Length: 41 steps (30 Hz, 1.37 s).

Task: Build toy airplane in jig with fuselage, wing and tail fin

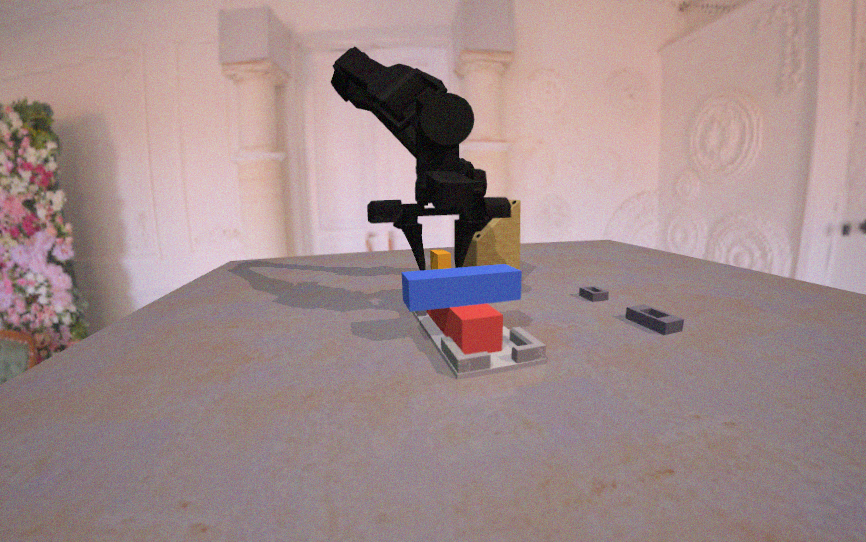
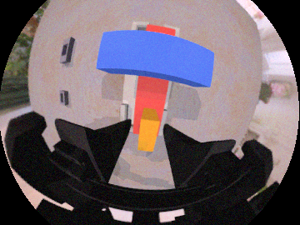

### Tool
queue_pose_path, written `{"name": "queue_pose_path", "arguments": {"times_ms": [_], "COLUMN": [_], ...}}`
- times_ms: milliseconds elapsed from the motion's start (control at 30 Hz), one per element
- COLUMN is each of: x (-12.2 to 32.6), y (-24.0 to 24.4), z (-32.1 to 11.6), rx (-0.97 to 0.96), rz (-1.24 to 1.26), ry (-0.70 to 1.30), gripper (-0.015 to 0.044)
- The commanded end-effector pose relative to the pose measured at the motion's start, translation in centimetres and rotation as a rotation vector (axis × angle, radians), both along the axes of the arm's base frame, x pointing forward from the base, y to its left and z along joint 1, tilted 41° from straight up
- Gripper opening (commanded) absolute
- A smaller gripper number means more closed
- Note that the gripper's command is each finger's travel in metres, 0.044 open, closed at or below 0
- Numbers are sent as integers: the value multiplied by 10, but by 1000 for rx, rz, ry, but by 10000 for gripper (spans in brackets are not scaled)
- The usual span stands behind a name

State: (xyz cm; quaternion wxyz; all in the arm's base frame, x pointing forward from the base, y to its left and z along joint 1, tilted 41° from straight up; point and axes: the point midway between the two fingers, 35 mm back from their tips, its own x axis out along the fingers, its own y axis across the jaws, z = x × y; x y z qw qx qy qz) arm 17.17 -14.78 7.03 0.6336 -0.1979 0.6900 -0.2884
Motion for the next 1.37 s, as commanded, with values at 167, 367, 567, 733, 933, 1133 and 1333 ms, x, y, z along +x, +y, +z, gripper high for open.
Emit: {"name": "queue_pose_path", "arguments": {"times_ms": [167, 367, 567, 733, 933, 1133, 1333], "x": [3, 12, 14, 14, 13, 12, 12], "y": [6, 57, 60, 60, 60, 60, 60], "z": [7, 67, 68, 68, 68, 68, 68], "rx": [4, 5, 4, 4, 4, 4, 4], "rz": [0, -2, -3, -3, -3, -3, -3], "ry": [1, 8, 8, 8, 8, 8, 8], "gripper": [260, 260, 260, 260, 260, 260, 260]}}
